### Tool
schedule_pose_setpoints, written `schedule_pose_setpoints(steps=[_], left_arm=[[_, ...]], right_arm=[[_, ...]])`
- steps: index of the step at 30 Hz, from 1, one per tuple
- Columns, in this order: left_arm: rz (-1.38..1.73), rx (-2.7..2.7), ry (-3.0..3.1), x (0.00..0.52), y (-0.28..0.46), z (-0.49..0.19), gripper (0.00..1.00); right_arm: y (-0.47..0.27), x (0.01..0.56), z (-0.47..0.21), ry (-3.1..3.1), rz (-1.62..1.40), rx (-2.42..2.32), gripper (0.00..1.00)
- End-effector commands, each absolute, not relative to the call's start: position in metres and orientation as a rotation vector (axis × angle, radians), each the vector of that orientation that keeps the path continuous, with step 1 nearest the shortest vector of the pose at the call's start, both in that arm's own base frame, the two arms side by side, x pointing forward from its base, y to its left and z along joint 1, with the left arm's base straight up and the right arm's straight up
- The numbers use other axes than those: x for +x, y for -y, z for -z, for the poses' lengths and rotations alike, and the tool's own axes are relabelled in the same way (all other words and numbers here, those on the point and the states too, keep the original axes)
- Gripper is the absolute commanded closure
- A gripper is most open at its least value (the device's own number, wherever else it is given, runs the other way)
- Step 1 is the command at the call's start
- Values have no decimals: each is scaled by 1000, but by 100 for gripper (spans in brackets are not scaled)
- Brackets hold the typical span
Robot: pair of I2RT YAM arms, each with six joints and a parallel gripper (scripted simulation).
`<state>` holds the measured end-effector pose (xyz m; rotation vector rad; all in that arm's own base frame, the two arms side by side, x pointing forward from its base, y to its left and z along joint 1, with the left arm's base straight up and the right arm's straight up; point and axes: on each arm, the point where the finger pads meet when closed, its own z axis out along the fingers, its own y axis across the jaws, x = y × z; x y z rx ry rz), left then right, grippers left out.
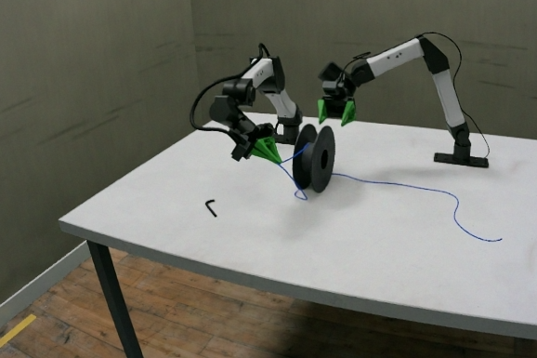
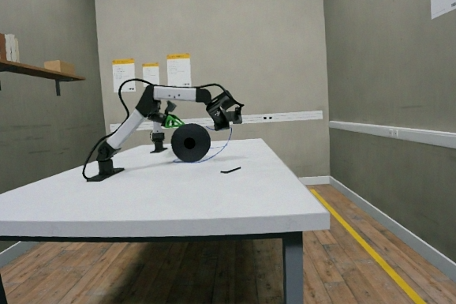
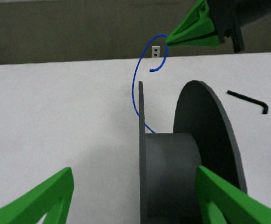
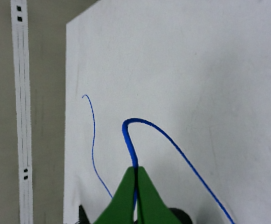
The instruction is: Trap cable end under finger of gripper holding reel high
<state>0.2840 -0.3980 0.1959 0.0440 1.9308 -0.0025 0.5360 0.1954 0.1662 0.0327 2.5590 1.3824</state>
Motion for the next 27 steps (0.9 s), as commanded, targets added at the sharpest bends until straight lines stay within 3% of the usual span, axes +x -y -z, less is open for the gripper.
schedule_pose_setpoints(steps=[1,27], left_arm=[[32,38,-1925,292,404,-199,28],[30,39,-1924,323,405,-186,28]], right_arm=[[-193,529,-209,-2470,-1374,41,100],[-193,518,-208,-2491,-1388,73,100]])
